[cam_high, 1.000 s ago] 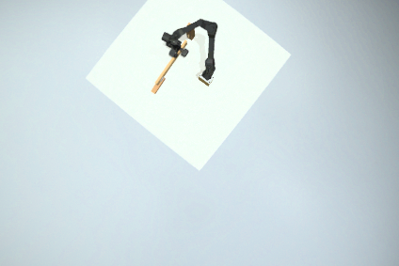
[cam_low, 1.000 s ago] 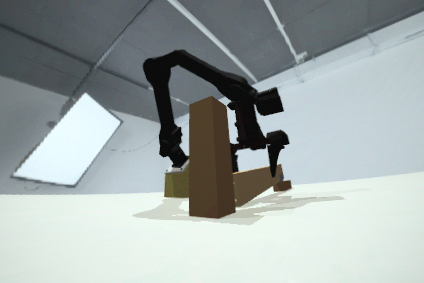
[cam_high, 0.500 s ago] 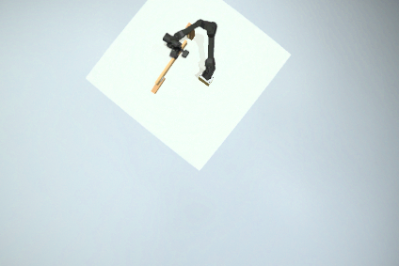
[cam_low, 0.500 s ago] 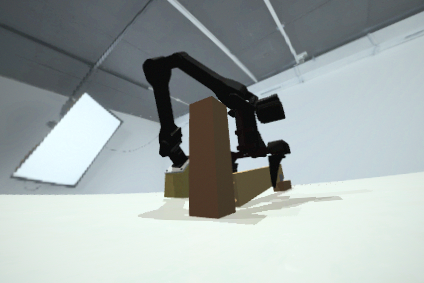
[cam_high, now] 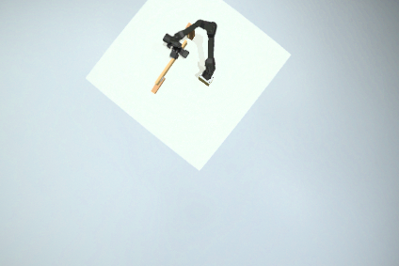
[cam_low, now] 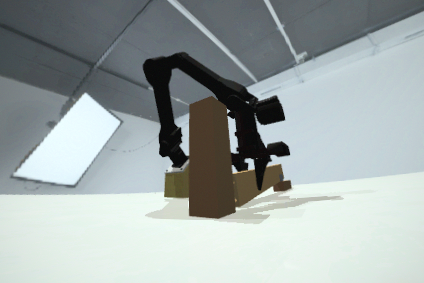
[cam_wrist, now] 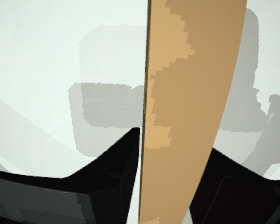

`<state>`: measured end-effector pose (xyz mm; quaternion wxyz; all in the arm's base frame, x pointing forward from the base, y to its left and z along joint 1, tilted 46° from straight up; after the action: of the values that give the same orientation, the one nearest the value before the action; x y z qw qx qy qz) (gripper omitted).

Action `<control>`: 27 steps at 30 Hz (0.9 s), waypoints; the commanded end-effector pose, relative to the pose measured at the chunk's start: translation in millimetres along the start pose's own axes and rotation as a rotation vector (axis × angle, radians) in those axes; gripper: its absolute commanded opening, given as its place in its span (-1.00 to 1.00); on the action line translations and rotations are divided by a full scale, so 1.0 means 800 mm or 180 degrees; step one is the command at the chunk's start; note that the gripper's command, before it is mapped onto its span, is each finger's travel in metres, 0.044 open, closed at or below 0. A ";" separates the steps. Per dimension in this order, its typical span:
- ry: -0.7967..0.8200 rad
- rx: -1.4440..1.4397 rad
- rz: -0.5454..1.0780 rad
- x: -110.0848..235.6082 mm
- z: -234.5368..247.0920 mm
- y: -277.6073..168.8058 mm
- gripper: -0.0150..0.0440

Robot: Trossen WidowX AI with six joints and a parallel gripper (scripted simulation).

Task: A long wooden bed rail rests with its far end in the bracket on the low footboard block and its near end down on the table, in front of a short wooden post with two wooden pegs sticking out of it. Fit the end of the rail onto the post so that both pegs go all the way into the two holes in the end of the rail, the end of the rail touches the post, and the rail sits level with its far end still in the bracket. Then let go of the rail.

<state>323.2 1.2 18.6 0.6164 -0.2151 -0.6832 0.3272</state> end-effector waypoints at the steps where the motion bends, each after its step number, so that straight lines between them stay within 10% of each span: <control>1: 0.0002 0.0015 0.0010 -0.001 0.001 0.000 -0.29; 27: 0.0002 0.0015 0.0009 0.005 0.000 0.001 -0.49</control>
<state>321.9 1.5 19.0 0.6178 -0.2169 -0.6812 0.3275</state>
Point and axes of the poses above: the point midway between the two fingers, 35 mm back from their tips, its own x axis back along the fingers, its own z axis across the jaws, y = z × x, the point moved 4 cm from there along x, back along the fingers, and after that the axes turned 3 degrees about -x, right-handed, at the moved point
